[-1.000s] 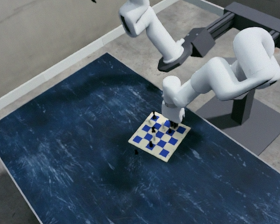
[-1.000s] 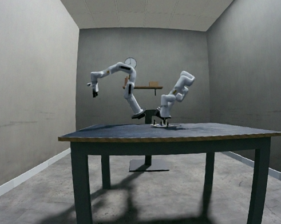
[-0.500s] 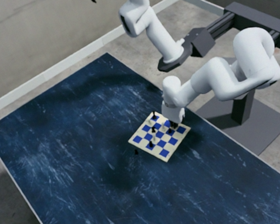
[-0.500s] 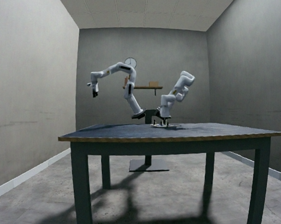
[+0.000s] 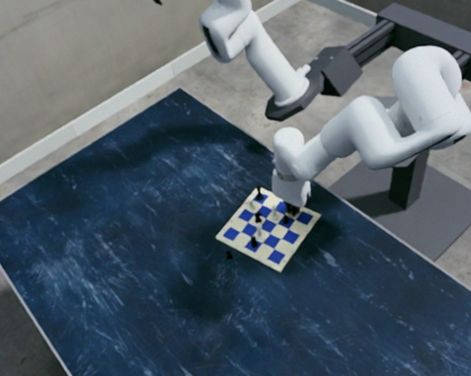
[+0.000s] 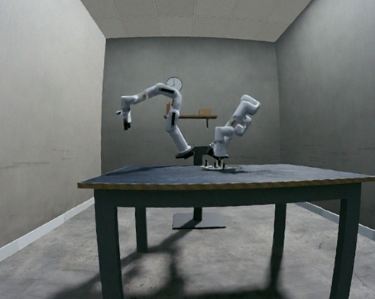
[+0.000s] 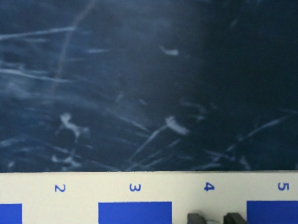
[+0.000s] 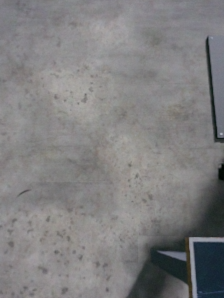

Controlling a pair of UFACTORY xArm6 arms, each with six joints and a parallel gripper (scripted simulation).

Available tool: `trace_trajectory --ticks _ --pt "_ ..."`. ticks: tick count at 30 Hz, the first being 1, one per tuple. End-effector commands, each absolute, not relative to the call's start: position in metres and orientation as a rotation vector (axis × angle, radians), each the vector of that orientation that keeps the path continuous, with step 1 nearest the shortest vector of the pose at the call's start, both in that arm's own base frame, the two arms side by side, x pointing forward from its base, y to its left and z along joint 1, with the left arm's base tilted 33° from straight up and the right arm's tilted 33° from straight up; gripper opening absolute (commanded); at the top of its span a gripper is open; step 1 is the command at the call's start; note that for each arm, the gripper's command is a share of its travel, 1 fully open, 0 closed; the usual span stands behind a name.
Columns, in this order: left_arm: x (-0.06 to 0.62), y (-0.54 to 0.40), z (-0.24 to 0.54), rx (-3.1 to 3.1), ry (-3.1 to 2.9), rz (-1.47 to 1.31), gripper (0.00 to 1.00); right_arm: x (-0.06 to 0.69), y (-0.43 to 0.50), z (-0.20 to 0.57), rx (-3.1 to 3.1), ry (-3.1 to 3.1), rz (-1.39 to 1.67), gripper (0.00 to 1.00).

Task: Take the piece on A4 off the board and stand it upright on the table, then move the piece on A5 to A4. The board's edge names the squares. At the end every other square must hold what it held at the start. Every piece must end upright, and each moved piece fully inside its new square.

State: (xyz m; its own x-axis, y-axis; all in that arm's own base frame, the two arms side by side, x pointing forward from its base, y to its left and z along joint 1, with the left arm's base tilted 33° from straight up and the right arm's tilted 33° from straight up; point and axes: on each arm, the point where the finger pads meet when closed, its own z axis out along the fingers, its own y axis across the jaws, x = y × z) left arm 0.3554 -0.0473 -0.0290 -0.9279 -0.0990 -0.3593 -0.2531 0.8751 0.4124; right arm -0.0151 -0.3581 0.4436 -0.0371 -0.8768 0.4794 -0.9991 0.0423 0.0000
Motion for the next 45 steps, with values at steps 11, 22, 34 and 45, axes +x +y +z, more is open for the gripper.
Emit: trace_trajectory --ticks 11,22,34,45 --pt "0.356 -0.048 -0.028 -0.262 2.715 0.658 0.07 -0.015 -0.358 0.445 1.894 -1.976 0.487 1.0" --pt "0.356 -0.048 -0.028 -0.262 2.715 0.658 0.28 -0.015 -0.358 0.445 1.894 -1.976 0.487 1.0" --pt "0.356 -0.048 -0.028 -0.262 2.715 0.658 0.35 -0.015 -0.358 0.445 1.894 -1.976 0.487 1.0" --pt "0.351 -0.057 -0.013 -0.262 2.715 0.658 0.35 -0.015 -0.358 0.445 1.894 -1.976 0.487 1.0"
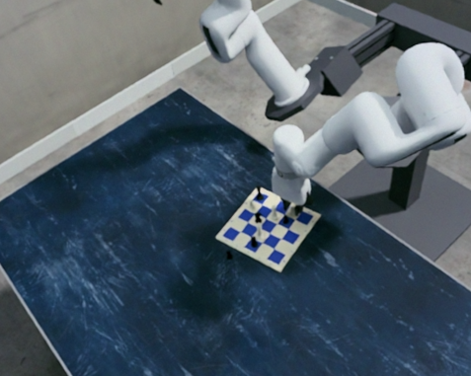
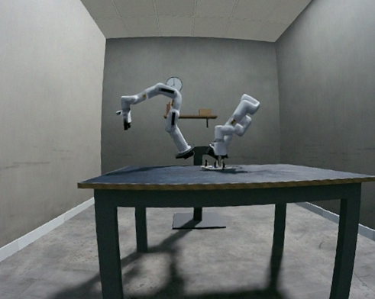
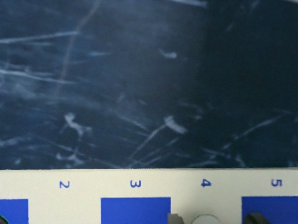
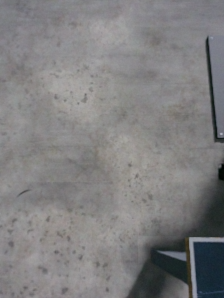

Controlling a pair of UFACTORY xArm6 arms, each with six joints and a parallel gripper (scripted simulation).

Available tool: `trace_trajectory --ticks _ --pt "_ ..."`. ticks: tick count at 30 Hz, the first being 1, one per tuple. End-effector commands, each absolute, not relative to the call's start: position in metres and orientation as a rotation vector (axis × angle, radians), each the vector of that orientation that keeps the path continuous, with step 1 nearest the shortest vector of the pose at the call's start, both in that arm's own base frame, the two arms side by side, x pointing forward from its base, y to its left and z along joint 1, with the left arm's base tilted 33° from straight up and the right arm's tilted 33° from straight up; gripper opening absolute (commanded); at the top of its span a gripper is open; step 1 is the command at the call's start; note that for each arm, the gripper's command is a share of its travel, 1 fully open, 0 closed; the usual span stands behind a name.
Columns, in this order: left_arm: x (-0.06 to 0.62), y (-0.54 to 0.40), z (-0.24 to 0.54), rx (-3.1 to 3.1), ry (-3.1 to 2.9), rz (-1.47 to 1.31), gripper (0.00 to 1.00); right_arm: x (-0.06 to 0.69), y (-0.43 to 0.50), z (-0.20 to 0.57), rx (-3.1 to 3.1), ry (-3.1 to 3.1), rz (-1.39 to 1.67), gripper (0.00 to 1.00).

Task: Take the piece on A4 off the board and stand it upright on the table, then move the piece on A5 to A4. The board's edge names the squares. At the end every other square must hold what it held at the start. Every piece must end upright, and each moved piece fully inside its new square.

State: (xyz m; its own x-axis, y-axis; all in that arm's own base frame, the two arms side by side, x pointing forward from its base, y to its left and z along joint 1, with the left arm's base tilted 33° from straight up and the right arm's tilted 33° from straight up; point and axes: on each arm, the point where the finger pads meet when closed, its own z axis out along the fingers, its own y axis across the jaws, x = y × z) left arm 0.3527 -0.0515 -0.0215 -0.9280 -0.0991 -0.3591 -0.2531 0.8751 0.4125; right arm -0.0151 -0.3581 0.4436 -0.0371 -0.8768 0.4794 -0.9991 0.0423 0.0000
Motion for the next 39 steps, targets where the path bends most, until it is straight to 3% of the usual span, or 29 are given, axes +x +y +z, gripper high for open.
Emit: trace_trajectory --ticks 1,22,23,39 --pt "0.35 -0.059 -0.009 -0.262 2.715 0.658 0.35 -0.015 -0.358 0.445 1.894 -1.976 0.487 1.0" --pt "0.332 -0.091 0.047 -0.263 2.715 0.657 0.35 -0.015 -0.358 0.445 1.894 -1.976 0.487 1.0" --pt "0.332 -0.091 0.047 -0.263 2.715 0.657 1.0 -0.015 -0.358 0.445 1.894 -1.976 0.487 1.0" --pt "0.332 -0.091 0.047 -0.263 2.715 0.657 1.0 -0.015 -0.358 0.445 1.894 -1.976 0.487 1.0"
